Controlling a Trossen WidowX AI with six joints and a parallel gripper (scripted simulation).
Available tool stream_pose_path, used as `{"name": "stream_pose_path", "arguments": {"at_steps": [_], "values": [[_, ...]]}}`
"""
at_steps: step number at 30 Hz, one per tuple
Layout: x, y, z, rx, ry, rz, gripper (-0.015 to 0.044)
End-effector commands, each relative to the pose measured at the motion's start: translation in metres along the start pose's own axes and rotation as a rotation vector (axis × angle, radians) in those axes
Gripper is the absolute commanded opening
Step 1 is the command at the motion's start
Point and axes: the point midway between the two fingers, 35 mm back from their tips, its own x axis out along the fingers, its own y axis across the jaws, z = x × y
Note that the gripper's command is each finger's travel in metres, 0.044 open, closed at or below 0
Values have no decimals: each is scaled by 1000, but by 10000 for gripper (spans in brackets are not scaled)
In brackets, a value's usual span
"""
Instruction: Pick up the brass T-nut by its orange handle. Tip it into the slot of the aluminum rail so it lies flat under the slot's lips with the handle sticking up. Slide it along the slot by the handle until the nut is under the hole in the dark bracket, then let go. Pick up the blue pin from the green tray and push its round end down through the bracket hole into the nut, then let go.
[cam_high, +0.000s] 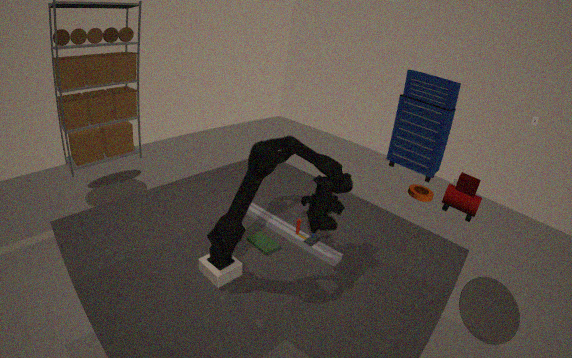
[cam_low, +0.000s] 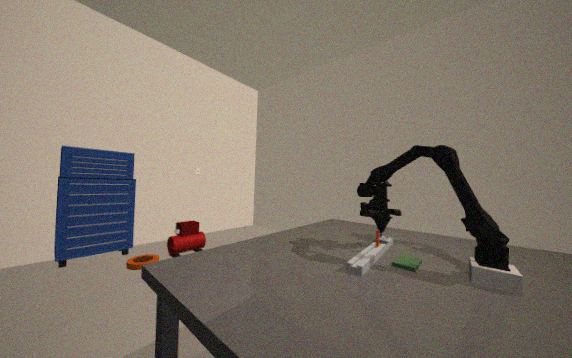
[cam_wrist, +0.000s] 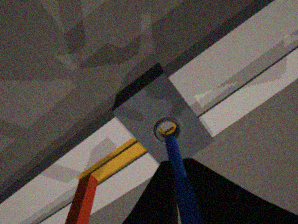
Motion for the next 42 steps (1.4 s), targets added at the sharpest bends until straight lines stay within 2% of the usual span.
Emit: {"name": "stream_pose_path", "arguments": {"at_steps": [1,42], "values": [[1,-1,-4,0,3,2,-150],[8,0,-2,-1,3,2,-150]]}}
